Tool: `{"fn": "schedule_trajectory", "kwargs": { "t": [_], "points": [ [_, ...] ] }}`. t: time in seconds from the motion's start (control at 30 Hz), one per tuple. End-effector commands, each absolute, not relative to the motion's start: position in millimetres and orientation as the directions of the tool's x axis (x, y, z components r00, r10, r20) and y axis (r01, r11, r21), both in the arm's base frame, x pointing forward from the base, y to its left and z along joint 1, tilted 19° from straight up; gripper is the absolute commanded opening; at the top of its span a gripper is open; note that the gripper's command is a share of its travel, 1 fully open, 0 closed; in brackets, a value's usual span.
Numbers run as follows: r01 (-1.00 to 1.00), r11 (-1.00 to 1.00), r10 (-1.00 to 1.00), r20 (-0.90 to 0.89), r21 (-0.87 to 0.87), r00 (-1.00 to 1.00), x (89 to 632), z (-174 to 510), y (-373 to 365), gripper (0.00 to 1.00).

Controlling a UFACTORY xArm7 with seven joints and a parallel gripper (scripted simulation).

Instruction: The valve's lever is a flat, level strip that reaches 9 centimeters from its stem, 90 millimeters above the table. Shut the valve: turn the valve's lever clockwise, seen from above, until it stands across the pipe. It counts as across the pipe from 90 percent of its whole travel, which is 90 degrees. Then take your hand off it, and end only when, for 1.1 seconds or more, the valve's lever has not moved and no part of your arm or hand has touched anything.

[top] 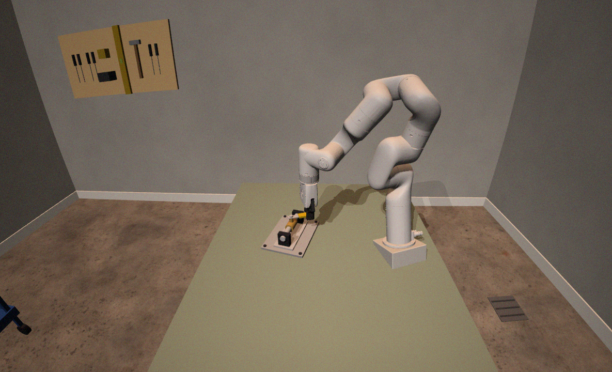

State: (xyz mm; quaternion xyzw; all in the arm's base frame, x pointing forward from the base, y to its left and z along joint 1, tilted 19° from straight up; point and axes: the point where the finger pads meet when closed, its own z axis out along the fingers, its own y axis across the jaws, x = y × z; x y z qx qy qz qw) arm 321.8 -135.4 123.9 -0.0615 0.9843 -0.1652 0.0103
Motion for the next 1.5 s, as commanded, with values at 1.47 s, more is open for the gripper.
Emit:
{"fn": "schedule_trajectory", "kwargs": {
  "t": [1.47],
  "points": [
    [0.141, 0.939, 0.119, -0.086, -0.315, -0.989, 323.2, 118.6, -116.7, 0.0]
  ]
}}
